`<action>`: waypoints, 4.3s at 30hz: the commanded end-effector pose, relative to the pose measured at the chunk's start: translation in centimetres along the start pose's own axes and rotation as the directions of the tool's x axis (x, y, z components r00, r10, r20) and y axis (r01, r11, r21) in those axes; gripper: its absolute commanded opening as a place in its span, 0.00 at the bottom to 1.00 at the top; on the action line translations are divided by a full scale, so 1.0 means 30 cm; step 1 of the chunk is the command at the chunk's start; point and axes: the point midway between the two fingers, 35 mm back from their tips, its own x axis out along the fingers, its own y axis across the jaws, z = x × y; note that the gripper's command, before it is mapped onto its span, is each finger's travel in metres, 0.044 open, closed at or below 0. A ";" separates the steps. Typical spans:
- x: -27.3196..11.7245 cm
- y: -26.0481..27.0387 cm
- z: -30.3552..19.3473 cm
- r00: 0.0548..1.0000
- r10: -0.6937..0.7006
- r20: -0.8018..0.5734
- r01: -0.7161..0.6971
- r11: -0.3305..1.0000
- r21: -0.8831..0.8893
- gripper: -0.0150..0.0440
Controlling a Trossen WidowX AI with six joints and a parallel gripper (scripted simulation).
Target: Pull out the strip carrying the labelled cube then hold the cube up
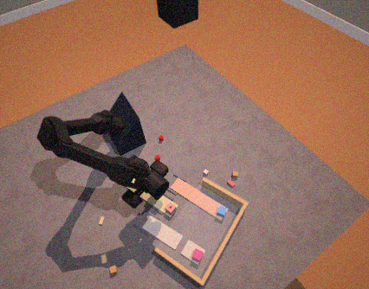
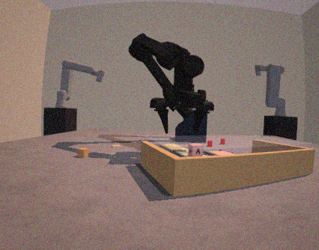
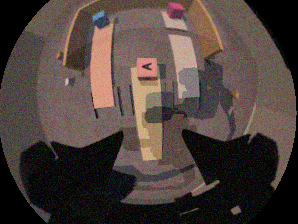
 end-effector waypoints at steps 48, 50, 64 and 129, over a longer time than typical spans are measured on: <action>0.088 0.019 0.325 1.000 0.003 0.005 -0.003 1.000 0.008 0.68; 0.099 0.018 0.324 1.000 0.003 0.005 -0.003 1.000 0.008 0.68; 0.138 0.015 0.324 1.000 0.005 0.007 -0.005 1.000 0.016 0.59; -0.122 0.146 -0.028 1.000 0.008 0.000 -0.008 1.000 0.002 0.25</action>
